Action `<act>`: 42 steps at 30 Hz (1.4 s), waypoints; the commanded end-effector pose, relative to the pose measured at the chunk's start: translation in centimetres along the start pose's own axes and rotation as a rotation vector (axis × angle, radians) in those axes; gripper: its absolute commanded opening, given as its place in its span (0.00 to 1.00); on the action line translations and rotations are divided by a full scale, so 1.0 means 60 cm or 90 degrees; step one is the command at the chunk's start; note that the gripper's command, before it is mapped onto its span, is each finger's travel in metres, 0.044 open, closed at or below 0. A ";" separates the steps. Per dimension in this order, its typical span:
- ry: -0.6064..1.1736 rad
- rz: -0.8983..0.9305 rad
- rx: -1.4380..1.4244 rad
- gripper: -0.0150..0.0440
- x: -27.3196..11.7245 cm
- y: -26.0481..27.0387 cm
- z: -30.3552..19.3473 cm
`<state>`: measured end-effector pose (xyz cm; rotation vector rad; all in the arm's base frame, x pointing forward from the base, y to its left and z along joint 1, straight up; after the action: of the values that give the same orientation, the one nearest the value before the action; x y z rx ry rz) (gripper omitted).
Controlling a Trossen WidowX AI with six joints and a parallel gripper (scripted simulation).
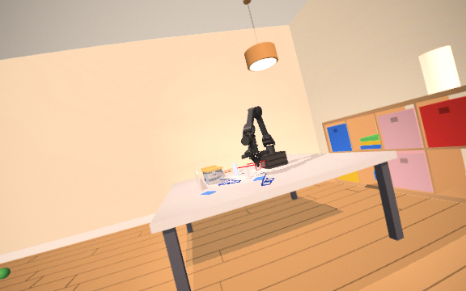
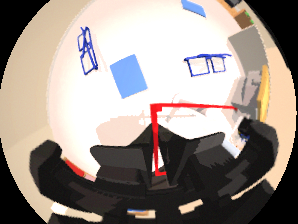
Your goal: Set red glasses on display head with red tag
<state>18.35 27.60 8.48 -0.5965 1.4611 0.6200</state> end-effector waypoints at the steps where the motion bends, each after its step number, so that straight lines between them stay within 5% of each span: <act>1: 0.003 0.000 0.002 0.25 0.002 0.000 -0.006; 42: 0.002 0.000 0.002 0.25 -0.009 0.002 0.006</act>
<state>18.35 27.72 8.47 -0.5987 1.4681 0.6154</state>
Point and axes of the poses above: the point midway between the two fingers, 35 mm back from their tips, its own x axis out along the fingers, its own y axis across the jaws, z = x × y, the point moved 9 cm from there along -x, back along the fingers, and after that the axes turned 5 degrees about x, right-handed, at the moved point
